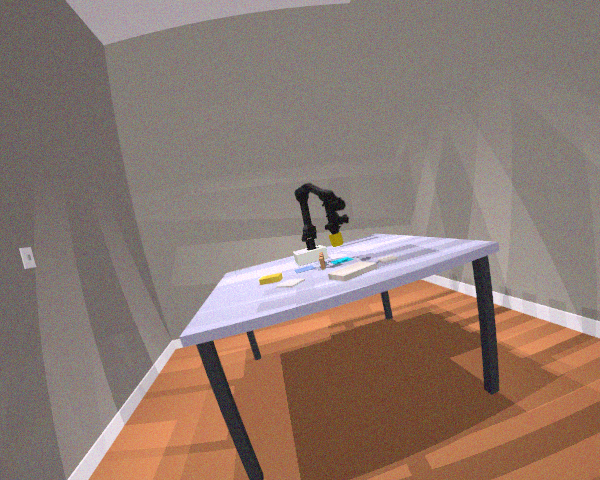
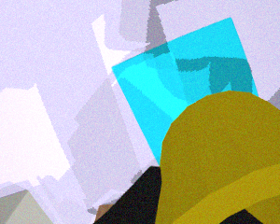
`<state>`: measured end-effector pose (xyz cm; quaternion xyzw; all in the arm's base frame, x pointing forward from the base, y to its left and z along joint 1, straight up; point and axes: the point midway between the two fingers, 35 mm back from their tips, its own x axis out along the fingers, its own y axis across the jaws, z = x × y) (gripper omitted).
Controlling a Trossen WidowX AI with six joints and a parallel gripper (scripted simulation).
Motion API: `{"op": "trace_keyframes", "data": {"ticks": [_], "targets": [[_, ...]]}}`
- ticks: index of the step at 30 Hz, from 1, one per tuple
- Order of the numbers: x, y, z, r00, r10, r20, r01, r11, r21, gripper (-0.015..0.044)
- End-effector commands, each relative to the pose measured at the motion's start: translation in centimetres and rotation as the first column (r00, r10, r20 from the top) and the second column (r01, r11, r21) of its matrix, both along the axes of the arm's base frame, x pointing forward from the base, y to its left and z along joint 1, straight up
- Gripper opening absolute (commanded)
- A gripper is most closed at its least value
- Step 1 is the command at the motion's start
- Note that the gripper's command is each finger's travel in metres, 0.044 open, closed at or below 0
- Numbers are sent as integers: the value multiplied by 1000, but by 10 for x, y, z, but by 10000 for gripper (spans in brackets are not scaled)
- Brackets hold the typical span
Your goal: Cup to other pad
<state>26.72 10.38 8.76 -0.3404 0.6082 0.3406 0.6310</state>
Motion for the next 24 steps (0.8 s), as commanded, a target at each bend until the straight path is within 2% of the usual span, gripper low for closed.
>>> {"op": "trace_keyframes", "data": {"ticks": [1,24], "targets": [[0,0,-7,1000,-5,-7,5,1000,-7,0],[2,3,-44,1000,-5,-8,5,1000,-7,0]]}}
